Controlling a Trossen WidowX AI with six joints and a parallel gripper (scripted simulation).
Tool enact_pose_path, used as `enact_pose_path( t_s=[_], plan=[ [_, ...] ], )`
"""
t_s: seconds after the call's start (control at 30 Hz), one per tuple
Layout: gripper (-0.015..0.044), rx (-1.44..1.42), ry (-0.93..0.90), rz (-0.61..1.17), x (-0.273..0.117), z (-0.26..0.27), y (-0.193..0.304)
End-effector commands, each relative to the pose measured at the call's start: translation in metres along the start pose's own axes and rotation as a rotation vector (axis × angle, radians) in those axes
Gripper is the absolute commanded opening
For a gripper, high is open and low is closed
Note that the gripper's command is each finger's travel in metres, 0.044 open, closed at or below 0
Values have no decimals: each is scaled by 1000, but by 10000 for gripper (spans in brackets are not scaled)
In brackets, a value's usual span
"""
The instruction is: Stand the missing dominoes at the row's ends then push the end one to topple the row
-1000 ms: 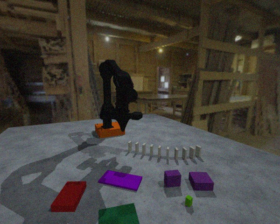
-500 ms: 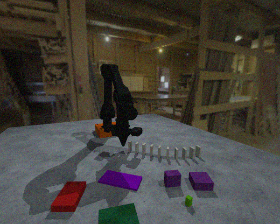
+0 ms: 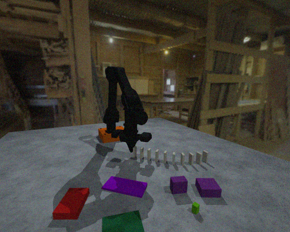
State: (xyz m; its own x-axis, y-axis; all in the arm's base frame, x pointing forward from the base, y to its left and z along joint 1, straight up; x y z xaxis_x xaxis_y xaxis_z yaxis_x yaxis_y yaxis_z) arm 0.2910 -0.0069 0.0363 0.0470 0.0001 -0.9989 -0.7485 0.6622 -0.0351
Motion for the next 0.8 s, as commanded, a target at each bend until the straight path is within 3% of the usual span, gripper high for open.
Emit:
enact_pose_path(
  t_s=[0.0, 0.13, 0.27, 0.77],
  plan=[
    [0, 4, 9, 5, 2, 6, -1],
    [0, 4, 8, 4, 2, 13, -2],
    [0, 29, -104, -96, -28, 22, -26],
    [0, 4, 6, 4, -58, 35, -5]
  ],
)
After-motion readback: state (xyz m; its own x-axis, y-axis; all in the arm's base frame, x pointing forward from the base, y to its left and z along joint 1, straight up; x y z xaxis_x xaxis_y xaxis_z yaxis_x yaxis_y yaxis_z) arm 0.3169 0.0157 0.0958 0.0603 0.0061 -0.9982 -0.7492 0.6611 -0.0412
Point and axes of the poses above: the point midway between the two fingers, 35 mm back from their tips, its own x axis out along the fingers, its own z axis across the jaws, y = z × x, the point moved 2 cm from there along -x, back along the fingers, and after that the axes turned 12 degrees about -x, right-handed, at the moved point
